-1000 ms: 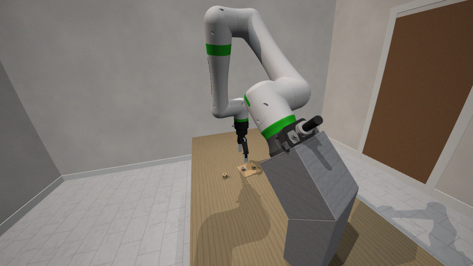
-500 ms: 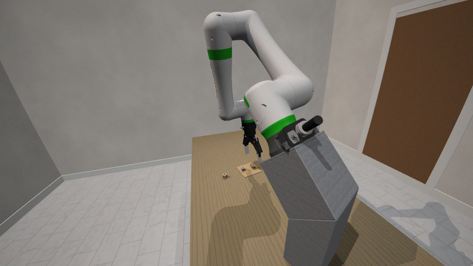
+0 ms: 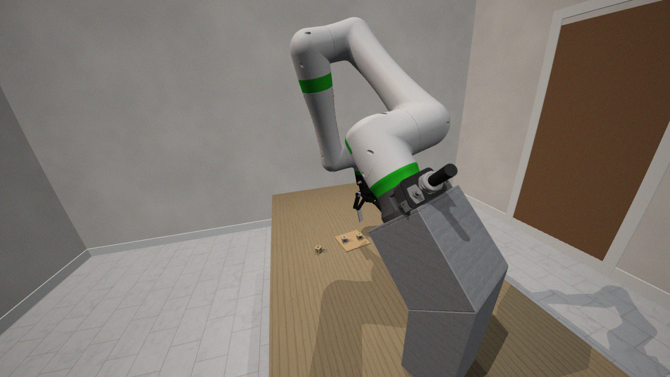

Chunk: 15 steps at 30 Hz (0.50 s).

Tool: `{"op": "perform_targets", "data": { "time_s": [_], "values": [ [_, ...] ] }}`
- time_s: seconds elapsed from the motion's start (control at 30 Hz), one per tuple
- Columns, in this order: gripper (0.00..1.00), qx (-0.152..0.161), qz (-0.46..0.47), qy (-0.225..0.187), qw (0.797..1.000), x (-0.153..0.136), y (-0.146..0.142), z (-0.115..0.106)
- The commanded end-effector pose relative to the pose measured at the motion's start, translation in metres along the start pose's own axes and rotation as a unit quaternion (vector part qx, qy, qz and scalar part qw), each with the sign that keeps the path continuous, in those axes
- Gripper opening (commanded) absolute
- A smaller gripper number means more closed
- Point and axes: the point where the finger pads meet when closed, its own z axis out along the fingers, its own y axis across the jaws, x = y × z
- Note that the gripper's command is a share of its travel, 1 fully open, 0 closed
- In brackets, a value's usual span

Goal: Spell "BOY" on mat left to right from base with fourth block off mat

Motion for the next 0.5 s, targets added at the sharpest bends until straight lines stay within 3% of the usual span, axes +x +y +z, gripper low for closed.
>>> {"op": "perform_targets", "data": {
  "time_s": [0.0, 0.47],
  "values": [
    [1.00, 0.024, -0.035, -0.035, 0.998, 0.008, 0.009, 0.003],
    [1.00, 0.041, -0.182, -0.033, 0.982, 0.041, 0.047, 0.011]
  ]
}}
